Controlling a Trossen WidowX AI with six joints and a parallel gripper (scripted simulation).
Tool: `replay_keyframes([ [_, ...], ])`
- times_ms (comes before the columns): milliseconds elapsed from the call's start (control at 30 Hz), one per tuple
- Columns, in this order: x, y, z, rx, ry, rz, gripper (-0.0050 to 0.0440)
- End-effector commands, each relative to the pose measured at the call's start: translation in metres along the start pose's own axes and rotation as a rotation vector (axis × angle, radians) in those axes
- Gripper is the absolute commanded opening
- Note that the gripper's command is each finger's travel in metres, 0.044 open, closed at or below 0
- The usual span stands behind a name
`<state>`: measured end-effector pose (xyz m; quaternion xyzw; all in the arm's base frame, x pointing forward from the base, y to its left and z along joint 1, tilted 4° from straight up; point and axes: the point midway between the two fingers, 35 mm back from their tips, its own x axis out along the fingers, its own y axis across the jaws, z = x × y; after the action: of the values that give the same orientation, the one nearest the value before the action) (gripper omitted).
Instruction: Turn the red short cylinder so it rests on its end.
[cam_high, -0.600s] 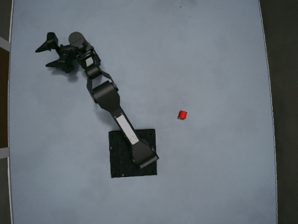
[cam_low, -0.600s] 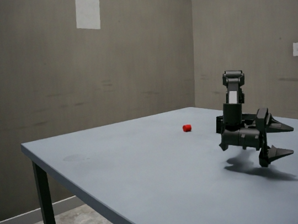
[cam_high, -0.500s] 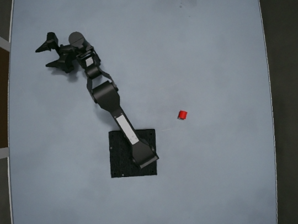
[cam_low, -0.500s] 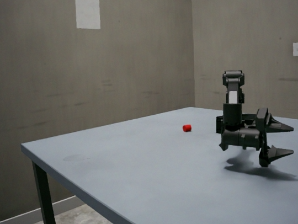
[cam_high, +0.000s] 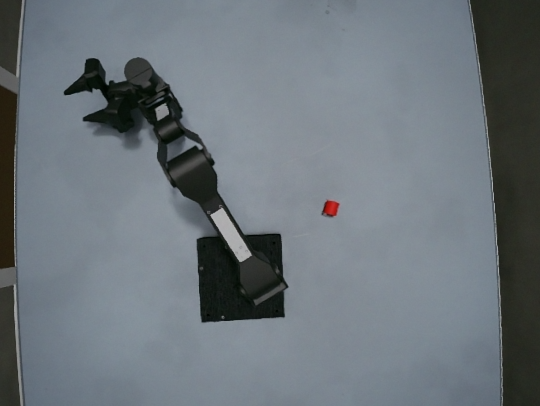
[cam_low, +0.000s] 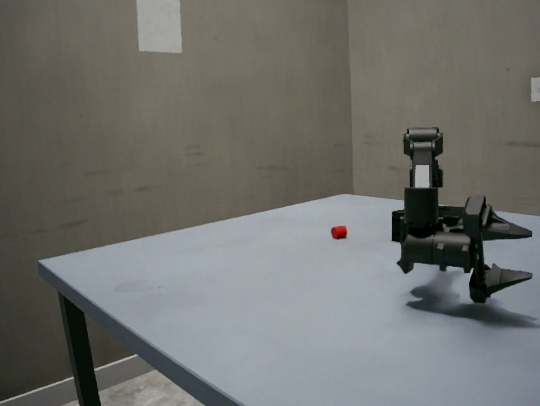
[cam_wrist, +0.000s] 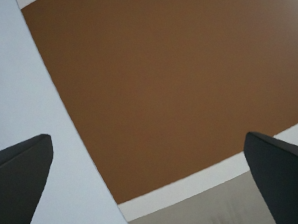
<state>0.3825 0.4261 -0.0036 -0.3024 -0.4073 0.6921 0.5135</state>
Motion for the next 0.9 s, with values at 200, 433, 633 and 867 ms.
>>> replay_keyframes([
  [200,-0.001,-0.024,0.007,-0.03,0.005,-0.016,0.044],
  [433,-0.006,-0.035,0.007,-0.014,0.03,-0.031,0.044],
  [633,-0.012,-0.047,0.008,0.003,0.057,-0.047,0.044],
  [867,-0.028,-0.08,0.011,0.052,0.129,-0.096,0.044],
])
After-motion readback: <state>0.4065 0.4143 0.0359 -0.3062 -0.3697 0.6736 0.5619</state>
